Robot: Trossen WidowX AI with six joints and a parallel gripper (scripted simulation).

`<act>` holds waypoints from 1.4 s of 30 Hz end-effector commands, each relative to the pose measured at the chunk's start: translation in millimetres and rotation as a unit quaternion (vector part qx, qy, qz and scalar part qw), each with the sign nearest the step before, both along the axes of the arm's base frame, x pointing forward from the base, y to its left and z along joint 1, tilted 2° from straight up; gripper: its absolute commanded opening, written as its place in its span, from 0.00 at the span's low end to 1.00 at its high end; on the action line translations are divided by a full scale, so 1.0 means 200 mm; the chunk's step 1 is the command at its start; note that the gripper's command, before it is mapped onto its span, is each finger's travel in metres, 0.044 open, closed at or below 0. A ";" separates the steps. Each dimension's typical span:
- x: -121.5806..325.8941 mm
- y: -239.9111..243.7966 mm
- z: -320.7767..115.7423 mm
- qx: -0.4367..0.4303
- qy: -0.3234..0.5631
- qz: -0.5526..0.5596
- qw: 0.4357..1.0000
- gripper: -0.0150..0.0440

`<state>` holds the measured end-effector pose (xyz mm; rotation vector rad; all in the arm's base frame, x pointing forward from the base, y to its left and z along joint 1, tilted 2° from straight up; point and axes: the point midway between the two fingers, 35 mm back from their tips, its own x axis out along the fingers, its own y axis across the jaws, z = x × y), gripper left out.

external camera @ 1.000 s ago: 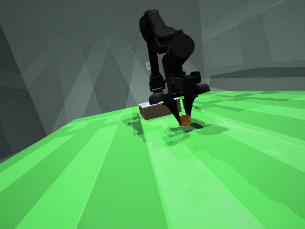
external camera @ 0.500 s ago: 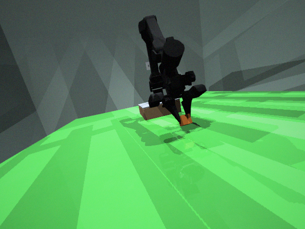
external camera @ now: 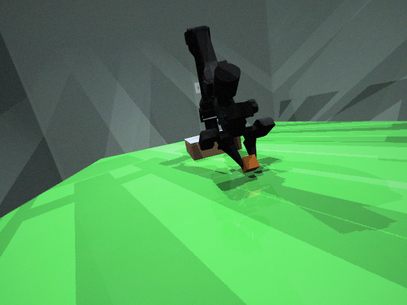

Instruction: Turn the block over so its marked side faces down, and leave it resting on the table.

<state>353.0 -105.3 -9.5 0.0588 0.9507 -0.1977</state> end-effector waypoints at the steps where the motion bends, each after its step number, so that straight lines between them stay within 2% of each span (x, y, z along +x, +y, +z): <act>1: 0.00 0.00 -0.04 -0.002 -0.021 0.003 1.000 0.25; 14: 0.01 0.00 -0.11 -0.019 -0.113 0.006 0.993 0.25; 27: -0.06 0.01 -0.09 -0.039 -0.201 0.012 0.979 0.25; 42: -0.06 0.02 -0.08 -0.043 -0.218 0.013 0.975 0.25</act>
